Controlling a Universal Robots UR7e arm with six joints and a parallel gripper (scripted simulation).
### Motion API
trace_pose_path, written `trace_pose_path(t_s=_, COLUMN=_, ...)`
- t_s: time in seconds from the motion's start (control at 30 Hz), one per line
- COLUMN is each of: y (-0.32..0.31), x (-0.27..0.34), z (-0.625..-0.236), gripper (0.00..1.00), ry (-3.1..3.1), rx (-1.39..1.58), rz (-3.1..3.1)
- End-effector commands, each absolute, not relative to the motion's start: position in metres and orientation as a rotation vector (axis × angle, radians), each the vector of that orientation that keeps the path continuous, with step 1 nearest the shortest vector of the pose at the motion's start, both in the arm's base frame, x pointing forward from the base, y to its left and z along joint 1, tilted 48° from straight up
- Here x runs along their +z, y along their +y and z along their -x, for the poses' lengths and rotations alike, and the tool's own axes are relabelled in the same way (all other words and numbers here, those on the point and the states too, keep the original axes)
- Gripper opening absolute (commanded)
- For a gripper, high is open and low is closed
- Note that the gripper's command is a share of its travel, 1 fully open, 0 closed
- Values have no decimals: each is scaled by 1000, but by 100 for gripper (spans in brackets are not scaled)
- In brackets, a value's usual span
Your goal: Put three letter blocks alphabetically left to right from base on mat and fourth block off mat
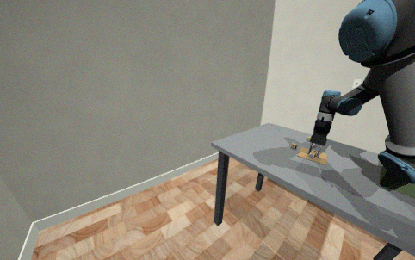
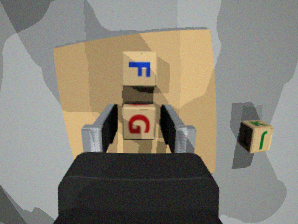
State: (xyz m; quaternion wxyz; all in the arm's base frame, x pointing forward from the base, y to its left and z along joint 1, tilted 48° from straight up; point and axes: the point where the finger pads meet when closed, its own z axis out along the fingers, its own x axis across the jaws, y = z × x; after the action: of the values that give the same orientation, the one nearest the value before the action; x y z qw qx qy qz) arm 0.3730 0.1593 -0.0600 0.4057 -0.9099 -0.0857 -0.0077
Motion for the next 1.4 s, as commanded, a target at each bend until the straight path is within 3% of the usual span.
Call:
trace_pose_path(t_s=0.0, y=154, x=-56, z=-374, gripper=79, ry=-216, rx=-21, rz=2297)
trace_pose_path(t_s=0.9, y=93, x=0, z=-378, gripper=79, ry=-216, rx=-21, rz=2297)
trace_pose_path(t_s=0.93, y=93, x=0, z=-378, gripper=100, ry=-216, rx=-21, rz=2297)
trace_pose_path(t_s=1.37, y=93, x=0, z=-378, gripper=100, ry=-216, rx=-21, rz=2297)
